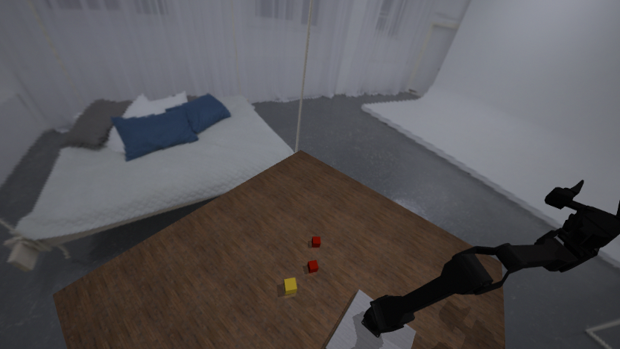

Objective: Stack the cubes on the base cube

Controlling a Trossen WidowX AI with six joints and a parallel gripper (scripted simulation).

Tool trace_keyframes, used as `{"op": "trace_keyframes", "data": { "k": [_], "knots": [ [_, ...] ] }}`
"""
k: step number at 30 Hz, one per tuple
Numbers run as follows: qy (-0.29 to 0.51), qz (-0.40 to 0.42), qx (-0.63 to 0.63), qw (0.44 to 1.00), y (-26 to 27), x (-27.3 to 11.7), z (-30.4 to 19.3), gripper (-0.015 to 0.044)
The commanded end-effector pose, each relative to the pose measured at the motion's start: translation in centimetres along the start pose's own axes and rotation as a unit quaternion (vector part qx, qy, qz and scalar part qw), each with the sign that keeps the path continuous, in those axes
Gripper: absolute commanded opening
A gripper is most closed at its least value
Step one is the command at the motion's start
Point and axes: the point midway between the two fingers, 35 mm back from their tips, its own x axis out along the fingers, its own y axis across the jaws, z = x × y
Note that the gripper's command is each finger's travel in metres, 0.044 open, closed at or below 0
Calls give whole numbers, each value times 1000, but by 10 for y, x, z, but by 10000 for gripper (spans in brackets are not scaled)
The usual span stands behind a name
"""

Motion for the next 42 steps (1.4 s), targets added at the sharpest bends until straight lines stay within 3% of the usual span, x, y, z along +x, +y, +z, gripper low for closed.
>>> {"op": "trace_keyframes", "data": {
  "k": [1, 5, 17, 29, 42],
  "knots": [
    [-1, -1, 4, 1000, -2, 1, 1, 374],
    [-28, -11, 93, 995, -41, 12, 12, 269],
    [-155, -52, 425, 890, -180, 32, 59, 265],
    [-317, -39, 653, 687, -331, 6, 83, 265],
    [-490, 51, 755, 432, -479, -76, 82, 265]
  ]
}}
